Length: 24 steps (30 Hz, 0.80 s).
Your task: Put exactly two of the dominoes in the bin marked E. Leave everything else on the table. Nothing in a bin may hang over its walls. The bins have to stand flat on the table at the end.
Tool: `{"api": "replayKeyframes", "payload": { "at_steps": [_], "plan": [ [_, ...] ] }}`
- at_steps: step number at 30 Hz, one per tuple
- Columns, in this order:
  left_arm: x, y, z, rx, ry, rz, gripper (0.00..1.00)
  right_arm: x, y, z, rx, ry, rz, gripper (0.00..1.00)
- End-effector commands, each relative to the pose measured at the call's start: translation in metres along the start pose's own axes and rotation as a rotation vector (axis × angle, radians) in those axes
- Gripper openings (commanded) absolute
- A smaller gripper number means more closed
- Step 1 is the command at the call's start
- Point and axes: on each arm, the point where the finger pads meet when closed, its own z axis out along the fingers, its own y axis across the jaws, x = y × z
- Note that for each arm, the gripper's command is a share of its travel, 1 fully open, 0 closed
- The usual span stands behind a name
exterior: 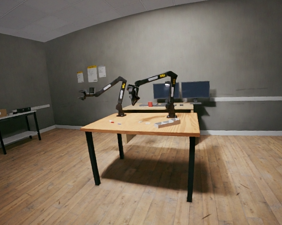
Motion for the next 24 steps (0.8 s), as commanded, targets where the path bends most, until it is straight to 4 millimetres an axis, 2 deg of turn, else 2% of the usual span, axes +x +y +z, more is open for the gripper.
{"api": "replayKeyframes", "payload": {
  "at_steps": [1,3,11,14,15,16,20,21,24],
  "plan": [
    [-0.027,-0.009,-0.015,-0.018,0.11,-0.067,0.09,-0.01,0.006,0.001,-0.01,-0.016,-0.01,1.0],
    [-0.027,-0.009,-0.015,-0.018,0.11,-0.067,0.09,-0.01,0.006,0.001,-0.01,-0.016,-0.01,1.0],
    [-0.03,-0.009,-0.025,-0.024,0.468,-0.167,0.09,-0.01,0.006,0.001,-0.01,-0.016,-0.01,1.0],
    [-0.026,-0.012,-0.027,-0.021,0.468,-0.155,0.09,-0.01,0.006,0.001,-0.01,-0.016,-0.01,1.0],
    [-0.007,-0.008,-0.018,-0.05,0.498,-0.137,0.09,-0.01,0.006,0.001,-0.01,-0.016,-0.01,1.0],
    [-0.006,-0.002,-0.028,-0.039,0.488,-0.14,0.09,-0.01,0.006,0.001,-0.01,-0.016,-0.01,1.0],
    [-0.01,-0.004,-0.034,-0.026,0.475,-0.143,0.09,-0.01,0.006,0.001,-0.01,-0.016,-0.01,1.0],
    [-0.009,-0.003,-0.012,-0.05,0.492,-0.151,0.09,-0.01,0.006,0.001,-0.01,-0.016,-0.01,1.0],
    [-0.009,0.001,-0.008,-0.054,0.494,-0.159,0.09,-0.01,0.006,0.001,-0.01,-0.016,-0.01,1.0]
  ]
}}
